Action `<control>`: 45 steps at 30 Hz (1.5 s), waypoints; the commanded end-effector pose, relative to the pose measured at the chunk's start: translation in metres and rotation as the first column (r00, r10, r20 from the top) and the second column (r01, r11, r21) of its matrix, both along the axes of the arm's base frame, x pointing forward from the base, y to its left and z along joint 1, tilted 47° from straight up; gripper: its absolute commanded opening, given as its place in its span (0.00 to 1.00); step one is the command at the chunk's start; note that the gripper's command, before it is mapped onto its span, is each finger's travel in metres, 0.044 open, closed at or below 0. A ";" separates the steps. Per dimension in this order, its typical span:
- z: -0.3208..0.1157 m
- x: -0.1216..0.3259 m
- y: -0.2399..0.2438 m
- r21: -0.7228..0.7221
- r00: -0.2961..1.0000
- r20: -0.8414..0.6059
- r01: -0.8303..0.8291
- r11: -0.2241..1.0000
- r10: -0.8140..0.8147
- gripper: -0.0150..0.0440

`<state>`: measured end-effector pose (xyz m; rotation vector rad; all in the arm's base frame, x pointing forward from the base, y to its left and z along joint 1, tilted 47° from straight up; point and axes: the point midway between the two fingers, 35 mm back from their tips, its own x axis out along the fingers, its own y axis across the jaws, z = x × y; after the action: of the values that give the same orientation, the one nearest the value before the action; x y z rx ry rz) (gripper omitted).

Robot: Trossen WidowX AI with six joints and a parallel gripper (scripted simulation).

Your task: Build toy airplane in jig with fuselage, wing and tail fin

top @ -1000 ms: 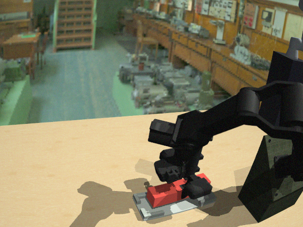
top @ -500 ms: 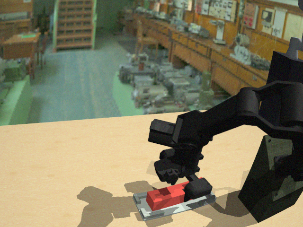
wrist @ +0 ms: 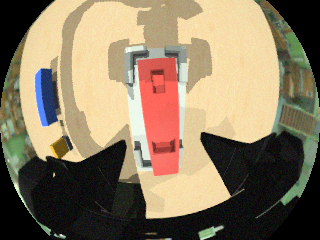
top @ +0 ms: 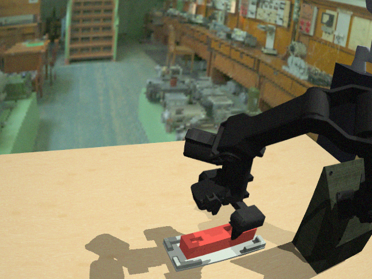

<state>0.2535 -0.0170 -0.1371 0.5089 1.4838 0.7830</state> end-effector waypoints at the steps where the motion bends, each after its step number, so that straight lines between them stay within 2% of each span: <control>1: 0.046 0.006 -0.050 -0.008 1.000 0.023 0.005 1.000 -0.005 1.00; 15: 0.049 0.014 -0.045 -0.018 1.000 -0.003 0.029 0.999 -0.029 1.00; 25: 0.150 0.067 0.057 -0.062 0.999 -0.004 0.045 0.997 -0.045 1.00; 33: 0.238 0.056 0.147 -0.002 1.000 -0.001 0.030 1.000 -0.030 1.00; 41: 0.241 0.054 0.154 0.002 1.000 -0.002 0.028 1.000 -0.028 1.00; 45: 0.216 0.051 0.182 0.004 1.000 -0.002 0.028 1.000 -0.028 1.00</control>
<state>0.3124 0.1442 0.0936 0.5264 1.4539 0.7558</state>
